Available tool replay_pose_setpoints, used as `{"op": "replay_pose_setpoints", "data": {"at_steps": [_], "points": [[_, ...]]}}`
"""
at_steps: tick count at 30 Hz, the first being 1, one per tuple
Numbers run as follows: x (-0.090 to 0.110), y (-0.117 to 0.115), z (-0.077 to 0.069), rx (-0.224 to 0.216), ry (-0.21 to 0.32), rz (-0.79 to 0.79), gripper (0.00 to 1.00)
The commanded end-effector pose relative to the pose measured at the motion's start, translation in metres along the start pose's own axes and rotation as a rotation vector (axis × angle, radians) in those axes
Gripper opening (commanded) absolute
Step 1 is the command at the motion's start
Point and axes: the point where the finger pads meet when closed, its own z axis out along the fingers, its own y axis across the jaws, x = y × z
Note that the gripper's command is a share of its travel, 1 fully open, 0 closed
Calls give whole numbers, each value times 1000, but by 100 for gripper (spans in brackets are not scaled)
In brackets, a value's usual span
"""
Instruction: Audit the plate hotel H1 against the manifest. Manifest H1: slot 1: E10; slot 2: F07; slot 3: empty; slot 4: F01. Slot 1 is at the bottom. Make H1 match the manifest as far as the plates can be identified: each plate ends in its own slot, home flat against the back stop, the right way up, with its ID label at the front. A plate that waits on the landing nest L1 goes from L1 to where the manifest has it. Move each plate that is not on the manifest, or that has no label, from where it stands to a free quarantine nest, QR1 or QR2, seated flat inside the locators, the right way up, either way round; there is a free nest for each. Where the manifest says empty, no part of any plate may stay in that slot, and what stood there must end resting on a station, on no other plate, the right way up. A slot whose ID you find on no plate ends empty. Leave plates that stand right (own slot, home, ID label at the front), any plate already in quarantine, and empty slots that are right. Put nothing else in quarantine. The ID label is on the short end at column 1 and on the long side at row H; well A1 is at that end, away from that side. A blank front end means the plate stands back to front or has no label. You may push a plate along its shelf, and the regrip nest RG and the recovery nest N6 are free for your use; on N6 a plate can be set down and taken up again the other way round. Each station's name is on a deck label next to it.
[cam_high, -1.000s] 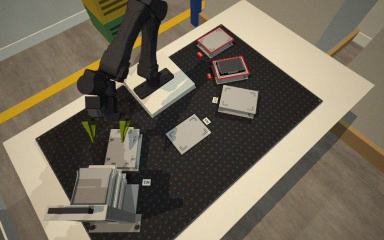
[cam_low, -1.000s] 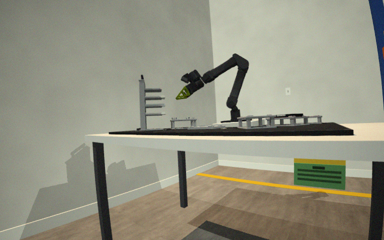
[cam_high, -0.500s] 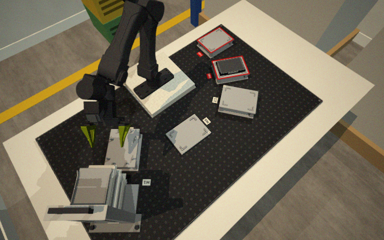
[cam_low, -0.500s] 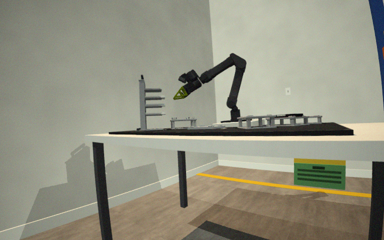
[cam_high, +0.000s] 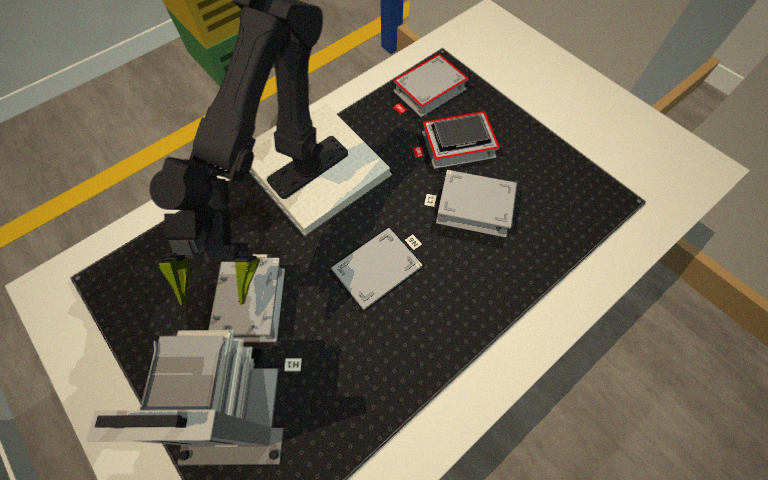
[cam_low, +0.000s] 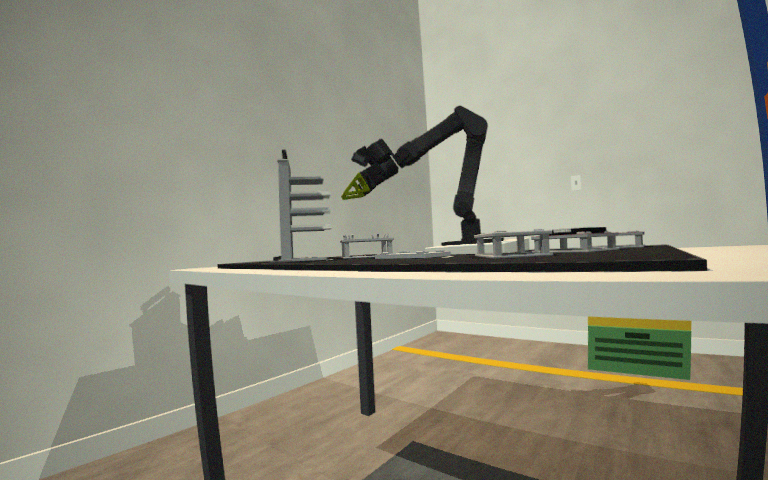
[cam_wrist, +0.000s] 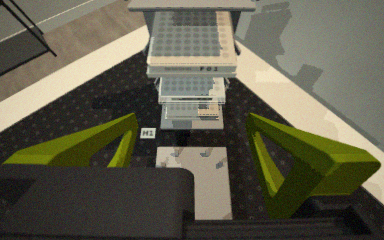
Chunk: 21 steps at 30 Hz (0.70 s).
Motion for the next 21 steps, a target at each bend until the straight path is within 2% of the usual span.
{"op": "replay_pose_setpoints", "data": {"at_steps": [1,21], "points": [[-9,0,1,5,-17,-5,100],[-22,0,21,5,-18,-5,100]]}}
